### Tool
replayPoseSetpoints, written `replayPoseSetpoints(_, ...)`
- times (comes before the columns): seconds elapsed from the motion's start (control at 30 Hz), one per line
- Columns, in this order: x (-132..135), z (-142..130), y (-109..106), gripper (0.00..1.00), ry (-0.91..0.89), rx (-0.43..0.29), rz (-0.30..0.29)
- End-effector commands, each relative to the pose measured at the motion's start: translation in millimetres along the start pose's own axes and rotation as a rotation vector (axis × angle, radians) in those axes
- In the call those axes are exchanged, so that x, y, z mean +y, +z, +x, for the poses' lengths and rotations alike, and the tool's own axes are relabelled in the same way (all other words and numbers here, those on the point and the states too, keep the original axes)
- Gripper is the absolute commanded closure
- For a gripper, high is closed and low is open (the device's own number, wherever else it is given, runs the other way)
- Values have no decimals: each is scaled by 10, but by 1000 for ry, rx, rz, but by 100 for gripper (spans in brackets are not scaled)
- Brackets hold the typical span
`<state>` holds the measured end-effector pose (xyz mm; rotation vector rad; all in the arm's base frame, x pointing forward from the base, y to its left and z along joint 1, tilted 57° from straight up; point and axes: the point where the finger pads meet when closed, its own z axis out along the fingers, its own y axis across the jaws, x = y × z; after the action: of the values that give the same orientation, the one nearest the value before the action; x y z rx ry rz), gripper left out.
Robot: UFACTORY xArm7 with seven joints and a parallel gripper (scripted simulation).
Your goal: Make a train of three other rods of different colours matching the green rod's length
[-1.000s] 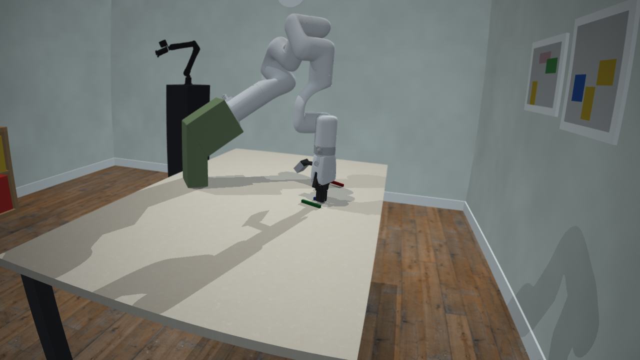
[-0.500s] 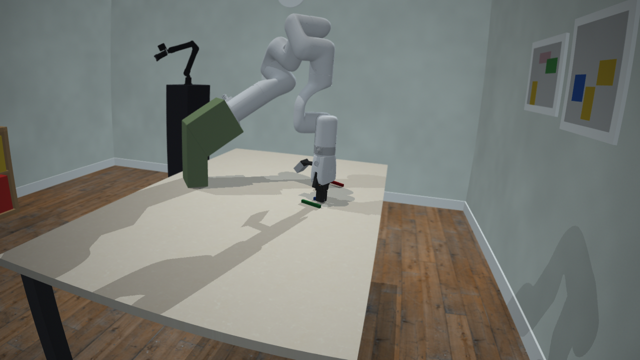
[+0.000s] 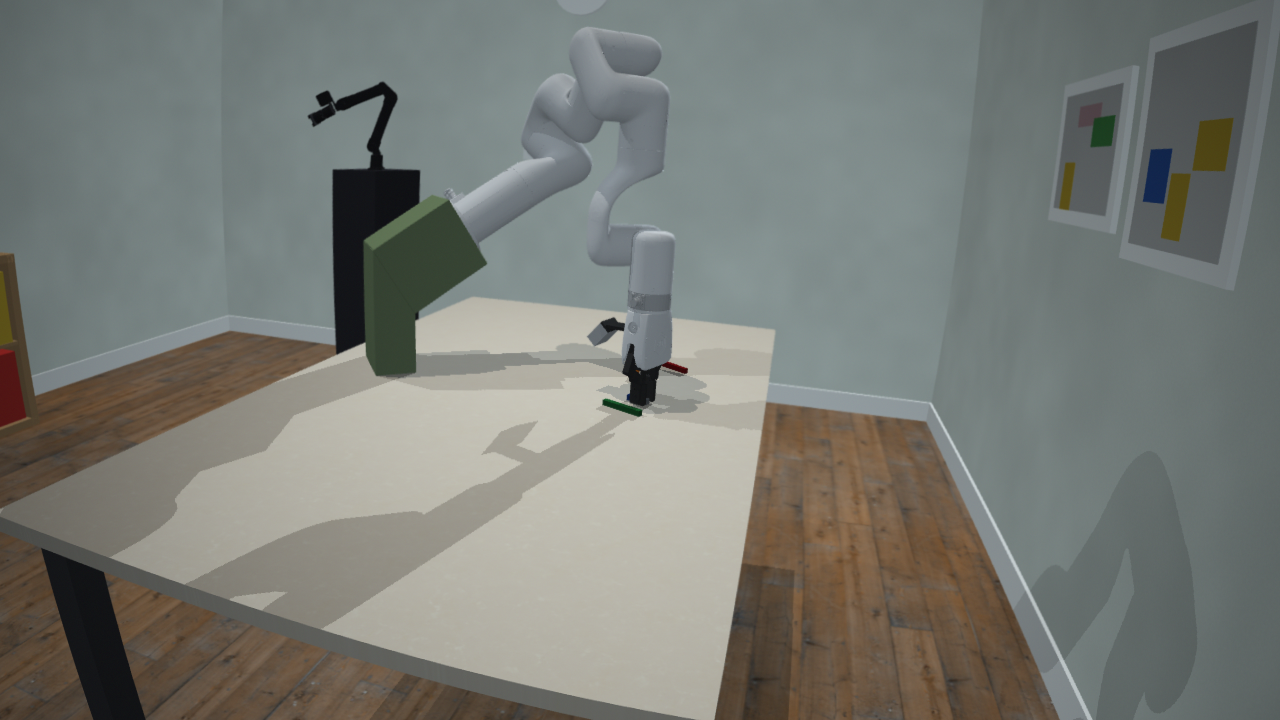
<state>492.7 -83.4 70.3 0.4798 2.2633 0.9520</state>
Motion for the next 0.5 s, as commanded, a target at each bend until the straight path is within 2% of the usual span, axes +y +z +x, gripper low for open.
replayPoseSetpoints(0.0, -8, -9, -7, 76, 0, -2, 2)
replayPoseSetpoints(0.3, -8, -10, -15, 76, 0, -2, 2)
replayPoseSetpoints(0.47, -8, -9, -124, 76, 0, -2, 2)
